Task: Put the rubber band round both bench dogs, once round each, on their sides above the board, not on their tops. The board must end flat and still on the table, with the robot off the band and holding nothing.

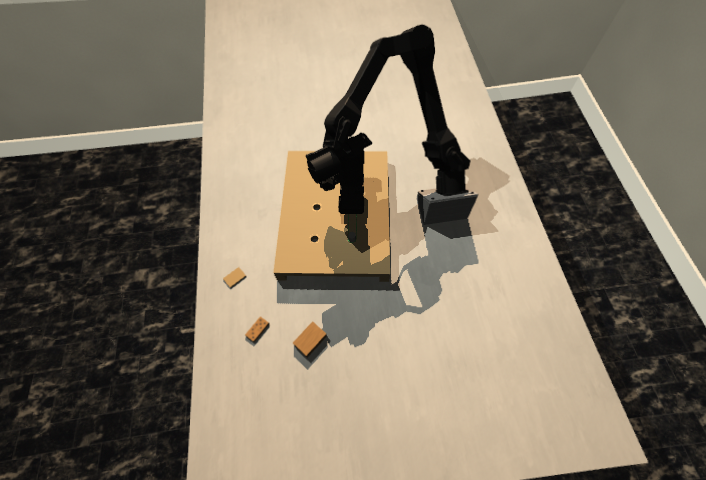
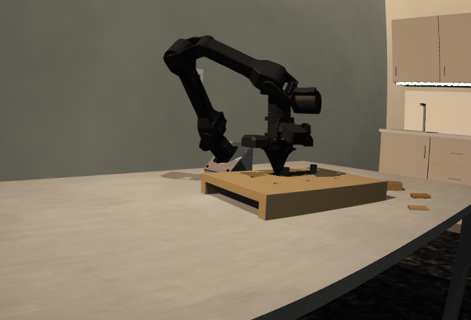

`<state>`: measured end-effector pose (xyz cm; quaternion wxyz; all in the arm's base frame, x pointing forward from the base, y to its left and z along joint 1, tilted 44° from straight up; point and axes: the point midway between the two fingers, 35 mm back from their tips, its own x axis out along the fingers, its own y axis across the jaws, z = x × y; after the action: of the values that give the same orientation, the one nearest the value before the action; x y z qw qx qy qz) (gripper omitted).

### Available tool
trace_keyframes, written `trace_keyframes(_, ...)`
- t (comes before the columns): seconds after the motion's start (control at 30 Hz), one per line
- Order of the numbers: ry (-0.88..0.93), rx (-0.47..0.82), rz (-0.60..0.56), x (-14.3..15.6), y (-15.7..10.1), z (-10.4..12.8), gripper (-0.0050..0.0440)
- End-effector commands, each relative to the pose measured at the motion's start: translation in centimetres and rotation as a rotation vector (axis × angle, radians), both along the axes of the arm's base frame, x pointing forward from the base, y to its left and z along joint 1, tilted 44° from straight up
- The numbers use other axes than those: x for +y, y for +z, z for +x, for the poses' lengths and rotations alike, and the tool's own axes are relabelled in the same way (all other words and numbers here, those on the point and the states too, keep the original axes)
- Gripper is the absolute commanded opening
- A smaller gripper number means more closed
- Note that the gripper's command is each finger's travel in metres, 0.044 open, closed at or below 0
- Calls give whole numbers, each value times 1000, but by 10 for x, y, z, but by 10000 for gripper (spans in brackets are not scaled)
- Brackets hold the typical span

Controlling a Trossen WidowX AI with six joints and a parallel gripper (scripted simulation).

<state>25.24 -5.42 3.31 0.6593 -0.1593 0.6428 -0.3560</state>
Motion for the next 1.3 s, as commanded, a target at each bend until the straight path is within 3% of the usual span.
trace_keyframes(0.0, -1, 0, -8, -2, 1, 0, -50)
trace_keyframes(0.23, 1, -15, 2, 1, 3, 3, -50)
trace_keyframes(0.27, 0, -15, -1, 0, 4, 2, 24)
trace_keyframes(0.37, -1, -12, -7, -4, 6, 1, 80)
trace_keyframes(0.7, -3, -7, -10, -6, 7, -1, 80)
trace_keyframes(1.27, -4, -23, 0, 28, 42, 7, 80)
